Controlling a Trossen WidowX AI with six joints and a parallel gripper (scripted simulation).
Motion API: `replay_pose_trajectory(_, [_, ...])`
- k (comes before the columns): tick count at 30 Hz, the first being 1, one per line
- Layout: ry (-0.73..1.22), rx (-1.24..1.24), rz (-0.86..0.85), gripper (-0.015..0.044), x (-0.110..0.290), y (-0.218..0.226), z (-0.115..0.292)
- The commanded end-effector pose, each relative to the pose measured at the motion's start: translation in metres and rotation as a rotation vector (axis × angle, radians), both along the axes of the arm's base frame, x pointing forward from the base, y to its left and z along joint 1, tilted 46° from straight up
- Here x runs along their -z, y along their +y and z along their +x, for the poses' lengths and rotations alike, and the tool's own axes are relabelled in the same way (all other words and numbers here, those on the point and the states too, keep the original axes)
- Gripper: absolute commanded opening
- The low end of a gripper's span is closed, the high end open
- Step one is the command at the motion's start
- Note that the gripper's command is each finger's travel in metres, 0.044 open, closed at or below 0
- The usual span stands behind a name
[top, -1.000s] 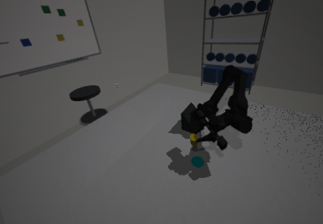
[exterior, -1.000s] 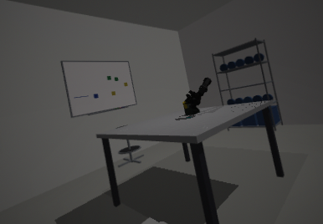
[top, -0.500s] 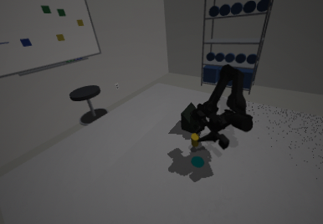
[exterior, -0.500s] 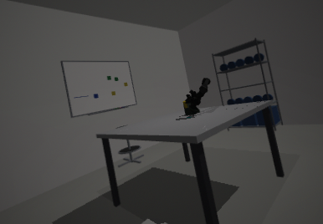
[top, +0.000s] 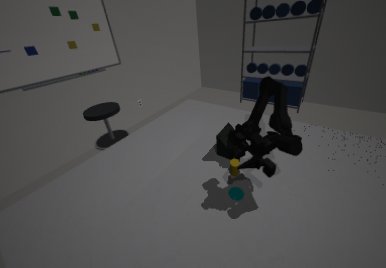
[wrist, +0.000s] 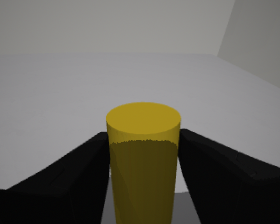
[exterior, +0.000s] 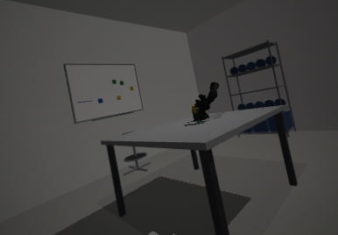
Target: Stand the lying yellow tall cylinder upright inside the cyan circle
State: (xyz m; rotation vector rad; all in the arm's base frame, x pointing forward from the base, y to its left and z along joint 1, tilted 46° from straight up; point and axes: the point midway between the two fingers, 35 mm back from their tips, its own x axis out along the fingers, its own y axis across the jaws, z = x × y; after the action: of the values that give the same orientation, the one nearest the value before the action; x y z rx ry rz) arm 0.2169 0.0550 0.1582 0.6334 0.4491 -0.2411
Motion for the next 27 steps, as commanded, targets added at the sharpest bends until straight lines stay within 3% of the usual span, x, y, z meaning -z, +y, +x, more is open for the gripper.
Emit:
replay_pose_trajectory(1, [-0.024, 0.015, 0.016, 0.0105, -0.001, -0.0011, -0.0008])
replay_pose_trajectory(27, [-0.158, 0.074, 0.129, 0.0105, -0.0083, -0.002, -0.0053])
